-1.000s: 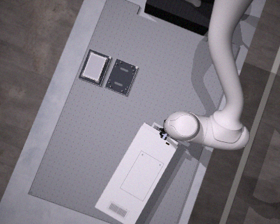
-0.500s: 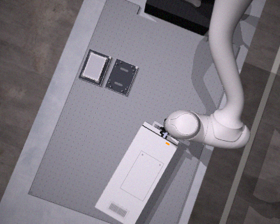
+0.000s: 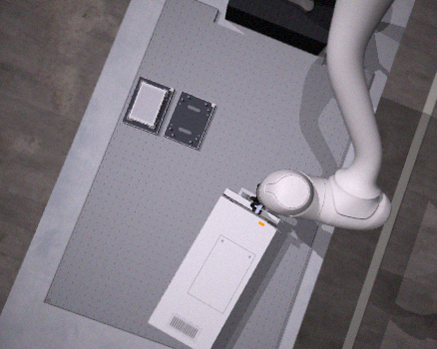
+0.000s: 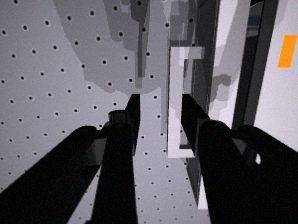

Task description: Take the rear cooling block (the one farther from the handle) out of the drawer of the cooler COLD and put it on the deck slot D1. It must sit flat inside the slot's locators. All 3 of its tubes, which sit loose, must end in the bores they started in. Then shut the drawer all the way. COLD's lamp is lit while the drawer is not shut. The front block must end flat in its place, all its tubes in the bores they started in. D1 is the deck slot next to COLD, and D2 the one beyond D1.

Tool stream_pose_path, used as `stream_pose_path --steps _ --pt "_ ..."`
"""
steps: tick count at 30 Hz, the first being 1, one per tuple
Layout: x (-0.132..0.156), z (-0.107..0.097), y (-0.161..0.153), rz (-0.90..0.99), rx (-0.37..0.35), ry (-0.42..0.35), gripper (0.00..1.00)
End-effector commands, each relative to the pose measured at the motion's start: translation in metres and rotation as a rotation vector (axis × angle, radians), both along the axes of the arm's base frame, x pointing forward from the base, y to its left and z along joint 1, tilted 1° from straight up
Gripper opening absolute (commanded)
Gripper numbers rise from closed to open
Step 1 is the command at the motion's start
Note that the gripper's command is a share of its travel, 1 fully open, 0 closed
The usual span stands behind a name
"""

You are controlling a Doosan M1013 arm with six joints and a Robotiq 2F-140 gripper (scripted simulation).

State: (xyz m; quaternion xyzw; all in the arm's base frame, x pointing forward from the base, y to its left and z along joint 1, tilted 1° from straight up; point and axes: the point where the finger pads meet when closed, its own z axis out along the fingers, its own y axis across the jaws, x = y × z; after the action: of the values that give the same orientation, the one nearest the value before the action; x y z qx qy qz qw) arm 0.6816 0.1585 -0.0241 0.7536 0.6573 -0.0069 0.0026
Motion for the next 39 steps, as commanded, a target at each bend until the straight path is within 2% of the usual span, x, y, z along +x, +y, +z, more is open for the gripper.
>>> stream_pose_path --steps 1,39 --pt "-0.003 0.001 0.002 0.002 -0.001 -0.004 0.34" --pt "-0.013 0.001 0.003 0.002 0.0 -0.004 0.34"
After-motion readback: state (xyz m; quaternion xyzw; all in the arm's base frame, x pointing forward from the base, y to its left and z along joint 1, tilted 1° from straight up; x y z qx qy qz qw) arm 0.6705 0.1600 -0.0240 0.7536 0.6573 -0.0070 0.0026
